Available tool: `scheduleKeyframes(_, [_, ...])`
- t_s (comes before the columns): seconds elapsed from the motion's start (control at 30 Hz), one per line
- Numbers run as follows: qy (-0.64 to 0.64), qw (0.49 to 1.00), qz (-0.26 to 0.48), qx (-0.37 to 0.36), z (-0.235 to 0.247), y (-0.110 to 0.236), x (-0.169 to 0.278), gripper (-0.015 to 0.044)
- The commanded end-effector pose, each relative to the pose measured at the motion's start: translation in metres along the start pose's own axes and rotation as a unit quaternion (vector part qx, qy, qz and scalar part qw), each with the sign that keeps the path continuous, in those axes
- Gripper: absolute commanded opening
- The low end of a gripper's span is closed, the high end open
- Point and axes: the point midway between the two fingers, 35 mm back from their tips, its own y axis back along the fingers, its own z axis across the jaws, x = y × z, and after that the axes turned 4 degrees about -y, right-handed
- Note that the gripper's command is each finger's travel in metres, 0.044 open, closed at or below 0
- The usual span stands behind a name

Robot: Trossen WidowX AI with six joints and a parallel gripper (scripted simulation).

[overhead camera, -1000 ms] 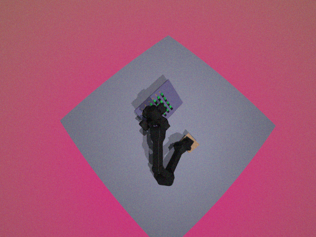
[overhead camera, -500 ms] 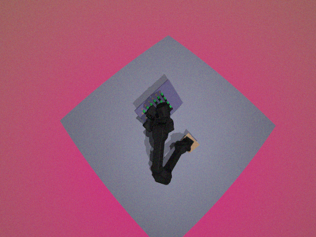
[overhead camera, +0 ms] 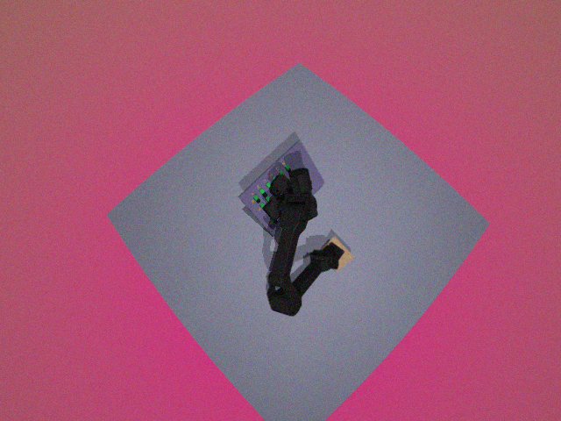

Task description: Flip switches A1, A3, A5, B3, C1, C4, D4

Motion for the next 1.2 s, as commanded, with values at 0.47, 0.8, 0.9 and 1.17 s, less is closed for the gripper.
scheduleKeyframes(0.47, [0.000,1.000,-0.006,-0.002,0.001,-0.027,0.001,0.0000])
scheduleKeyframes(0.8, [0.000,1.000,-0.006,-0.002,0.001,-0.034,0.001,0.0000])
scheduleKeyframes(0.9, [0.000,1.000,-0.006,-0.002,0.001,-0.034,0.001,0.0000])
scheduleKeyframes(1.17, [0.000,1.000,-0.006,-0.002,0.001,-0.034,0.001,0.0000])
